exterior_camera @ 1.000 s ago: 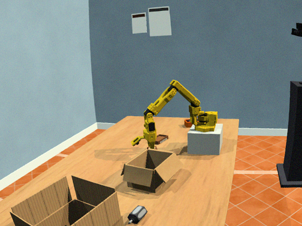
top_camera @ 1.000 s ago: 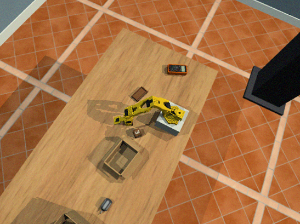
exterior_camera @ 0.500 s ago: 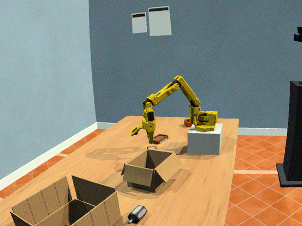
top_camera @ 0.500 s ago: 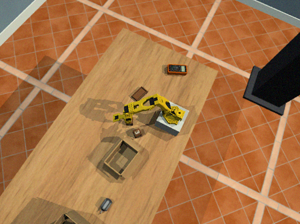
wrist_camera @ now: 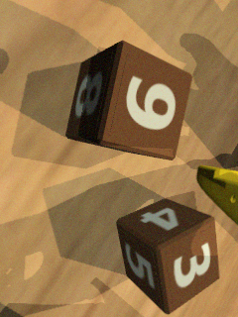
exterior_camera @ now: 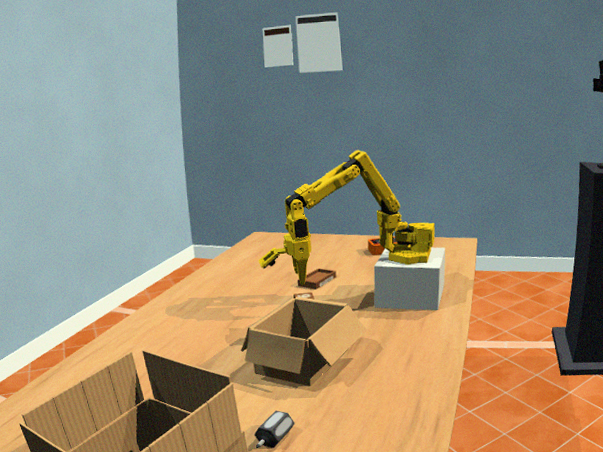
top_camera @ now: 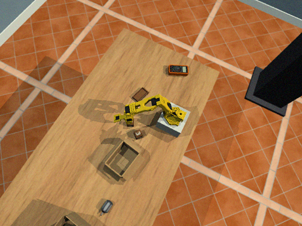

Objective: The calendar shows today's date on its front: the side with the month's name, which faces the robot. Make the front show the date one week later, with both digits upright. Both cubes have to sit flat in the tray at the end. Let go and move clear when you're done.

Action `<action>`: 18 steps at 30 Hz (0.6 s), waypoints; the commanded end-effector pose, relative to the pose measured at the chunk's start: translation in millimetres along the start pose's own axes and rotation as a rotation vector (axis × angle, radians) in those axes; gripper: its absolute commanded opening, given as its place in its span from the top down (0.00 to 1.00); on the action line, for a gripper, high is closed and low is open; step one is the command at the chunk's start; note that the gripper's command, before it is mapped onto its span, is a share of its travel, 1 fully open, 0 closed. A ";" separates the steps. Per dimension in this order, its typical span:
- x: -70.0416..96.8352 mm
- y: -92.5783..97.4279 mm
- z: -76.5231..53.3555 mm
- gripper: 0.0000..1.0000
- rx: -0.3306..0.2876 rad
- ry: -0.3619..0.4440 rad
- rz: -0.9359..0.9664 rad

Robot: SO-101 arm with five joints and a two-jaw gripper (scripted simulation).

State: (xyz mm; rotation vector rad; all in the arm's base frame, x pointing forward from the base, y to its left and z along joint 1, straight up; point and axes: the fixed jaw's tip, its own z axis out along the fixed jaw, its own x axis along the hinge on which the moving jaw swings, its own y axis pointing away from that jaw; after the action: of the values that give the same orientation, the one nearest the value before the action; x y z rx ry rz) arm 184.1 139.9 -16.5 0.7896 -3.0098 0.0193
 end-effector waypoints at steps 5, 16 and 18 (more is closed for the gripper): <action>-3.0 2.2 -5.5 0.64 -0.003 -0.020 0.003; -6.5 2.6 -11.6 0.64 -0.006 -0.049 0.003; -10.1 3.0 -18.5 0.64 -0.010 -0.081 0.003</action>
State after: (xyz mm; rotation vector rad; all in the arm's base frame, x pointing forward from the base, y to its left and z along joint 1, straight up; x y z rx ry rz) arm 187.1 142.0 -11.0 0.7961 -3.0344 0.0045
